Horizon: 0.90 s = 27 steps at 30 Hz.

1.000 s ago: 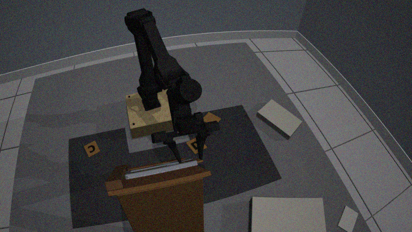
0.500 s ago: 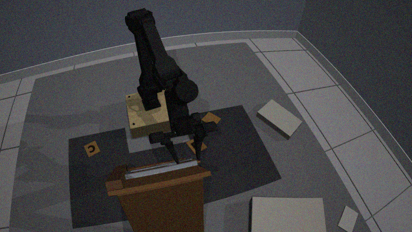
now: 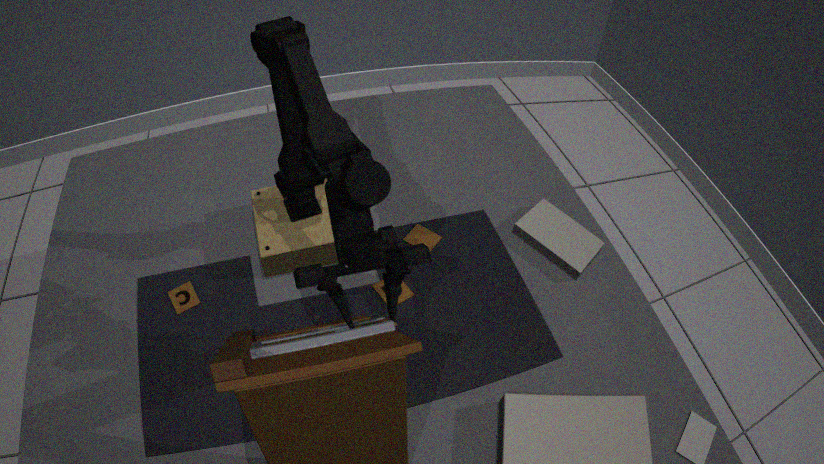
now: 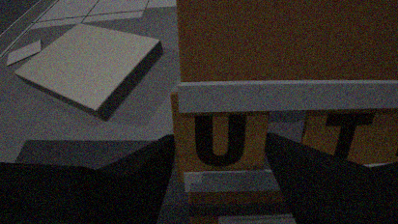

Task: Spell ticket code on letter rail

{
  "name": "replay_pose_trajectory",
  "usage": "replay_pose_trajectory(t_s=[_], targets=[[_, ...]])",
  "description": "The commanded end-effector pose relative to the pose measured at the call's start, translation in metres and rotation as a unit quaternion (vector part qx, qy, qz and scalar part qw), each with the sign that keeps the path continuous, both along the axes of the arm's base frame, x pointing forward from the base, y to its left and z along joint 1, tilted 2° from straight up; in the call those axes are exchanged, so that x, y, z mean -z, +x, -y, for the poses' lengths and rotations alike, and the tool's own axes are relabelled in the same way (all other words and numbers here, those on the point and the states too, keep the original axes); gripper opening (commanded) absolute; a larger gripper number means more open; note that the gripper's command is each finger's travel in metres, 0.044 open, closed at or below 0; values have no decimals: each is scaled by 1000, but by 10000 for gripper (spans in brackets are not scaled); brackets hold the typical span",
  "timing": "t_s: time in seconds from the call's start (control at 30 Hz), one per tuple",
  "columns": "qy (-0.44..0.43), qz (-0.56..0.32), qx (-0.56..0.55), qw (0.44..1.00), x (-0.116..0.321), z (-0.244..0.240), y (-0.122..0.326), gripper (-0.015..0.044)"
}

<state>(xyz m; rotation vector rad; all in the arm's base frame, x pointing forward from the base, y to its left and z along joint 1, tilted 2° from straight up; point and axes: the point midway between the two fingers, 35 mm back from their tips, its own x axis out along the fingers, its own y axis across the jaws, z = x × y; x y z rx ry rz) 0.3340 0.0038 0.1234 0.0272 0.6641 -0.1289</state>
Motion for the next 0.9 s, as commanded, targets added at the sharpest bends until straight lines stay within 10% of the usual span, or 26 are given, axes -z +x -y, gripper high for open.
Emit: replay_pose_trajectory(t_s=[0.0,0.87], targets=[[0,1,-3,1000,0,2,0,0],[-1,1,-3,1000,-1,15,-2,0]])
